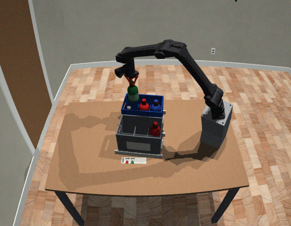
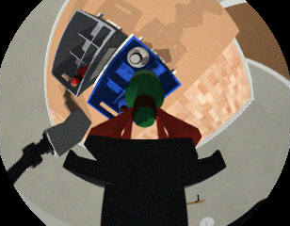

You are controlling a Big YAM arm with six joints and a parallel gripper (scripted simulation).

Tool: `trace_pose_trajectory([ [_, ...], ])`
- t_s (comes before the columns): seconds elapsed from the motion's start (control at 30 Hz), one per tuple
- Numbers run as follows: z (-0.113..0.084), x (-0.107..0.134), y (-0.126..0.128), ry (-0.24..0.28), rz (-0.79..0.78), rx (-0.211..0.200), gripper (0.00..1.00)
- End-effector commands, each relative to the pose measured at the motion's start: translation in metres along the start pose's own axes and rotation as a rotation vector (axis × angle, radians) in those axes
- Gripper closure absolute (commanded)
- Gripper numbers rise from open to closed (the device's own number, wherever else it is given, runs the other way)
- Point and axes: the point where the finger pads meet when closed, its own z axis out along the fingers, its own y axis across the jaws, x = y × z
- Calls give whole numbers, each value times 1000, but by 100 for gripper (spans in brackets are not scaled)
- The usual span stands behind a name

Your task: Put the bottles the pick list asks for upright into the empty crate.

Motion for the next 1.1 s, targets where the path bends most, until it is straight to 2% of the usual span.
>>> trace_pose_trajectory([
  [0.0, -50, -24, 1, -28, -23, 92, 100],
  [0.03, -51, -22, 5, -25, -14, 81, 100],
  [0.13, -53, -22, 4, -26, -13, 89, 100],
  [0.17, -73, -27, -12, -41, -24, 146, 100],
  [0.2, -74, -29, -11, -45, -26, 148, 100],
  [0.27, -51, -25, 10, -30, -18, 96, 100],
  [0.33, -46, -33, 23, -21, -24, 70, 100],
  [0.4, -48, -37, 21, -27, -33, 89, 100],
  [0.43, -60, -42, 12, -38, -41, 121, 100],
  [0.47, -63, -38, 12, -40, -33, 126, 100],
  [0.53, -53, -24, 22, -32, -5, 100, 100],
  [0.6, -55, -33, 28, -28, -15, 96, 100],
  [0.63, -55, -41, 29, -30, -29, 102, 100],
  [0.7, -55, -41, 29, -30, -29, 102, 100],
  [0.73, -66, -50, 21, -46, -44, 132, 100],
  [0.77, -49, -44, 35, -34, -35, 97, 100],
  [0.87, -45, -40, 47, -22, -20, 74, 100],
  [0.93, -59, -41, 35, -38, -21, 118, 100],
  [0.97, -62, -41, 34, -41, -21, 126, 100],
  [1.07, -45, -44, 54, -29, -25, 91, 100],
])
